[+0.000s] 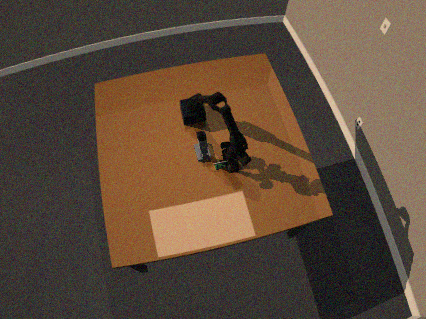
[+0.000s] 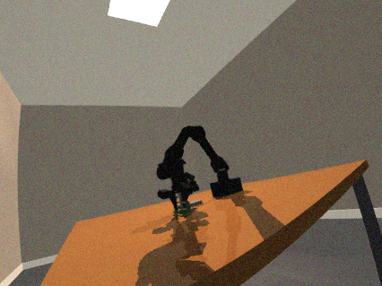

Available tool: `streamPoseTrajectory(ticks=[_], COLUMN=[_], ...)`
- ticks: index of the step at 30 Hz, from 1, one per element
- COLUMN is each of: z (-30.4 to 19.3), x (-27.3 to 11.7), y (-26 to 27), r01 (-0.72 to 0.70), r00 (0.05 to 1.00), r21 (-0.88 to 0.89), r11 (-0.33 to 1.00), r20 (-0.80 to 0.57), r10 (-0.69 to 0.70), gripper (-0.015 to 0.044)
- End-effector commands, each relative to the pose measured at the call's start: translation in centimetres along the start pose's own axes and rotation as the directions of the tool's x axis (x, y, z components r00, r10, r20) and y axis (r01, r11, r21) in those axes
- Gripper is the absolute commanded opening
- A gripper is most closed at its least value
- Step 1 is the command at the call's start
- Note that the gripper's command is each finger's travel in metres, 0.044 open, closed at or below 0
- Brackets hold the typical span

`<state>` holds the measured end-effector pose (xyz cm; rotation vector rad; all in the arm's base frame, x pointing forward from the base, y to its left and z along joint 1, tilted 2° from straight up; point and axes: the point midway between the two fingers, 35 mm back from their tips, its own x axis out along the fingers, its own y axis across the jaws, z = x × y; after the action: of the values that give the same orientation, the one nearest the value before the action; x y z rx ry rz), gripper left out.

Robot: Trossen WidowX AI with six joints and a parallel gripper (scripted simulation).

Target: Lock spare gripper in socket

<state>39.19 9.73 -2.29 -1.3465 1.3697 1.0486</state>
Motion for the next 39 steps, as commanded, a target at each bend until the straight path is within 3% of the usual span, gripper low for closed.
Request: streamPoseTrajectory(ticks=[1,4,11,21,39], z=[0.1,0.1,0.1,0.0,-1.7], x=[0.4,0.4,0.4,0.0,-6.4], y=[0.1,0.1,0.1,0.0,0.0], r01=[-0.006,-0.006,-0.006,-0.006,-0.006], r00=[1.0,1.0,1.0,1.0,1.0], r21=[0.003,0.003,0.003,0.003,0.003], r11=[1.0,1.0,1.0,1.0,1.0], r20=[0.003,0.003,0.003,0.003,0.003], r10=[0.006,0.006,0.006,0.006,0.006], gripper=[0.018,0.018,0.0,0.0,0.0])
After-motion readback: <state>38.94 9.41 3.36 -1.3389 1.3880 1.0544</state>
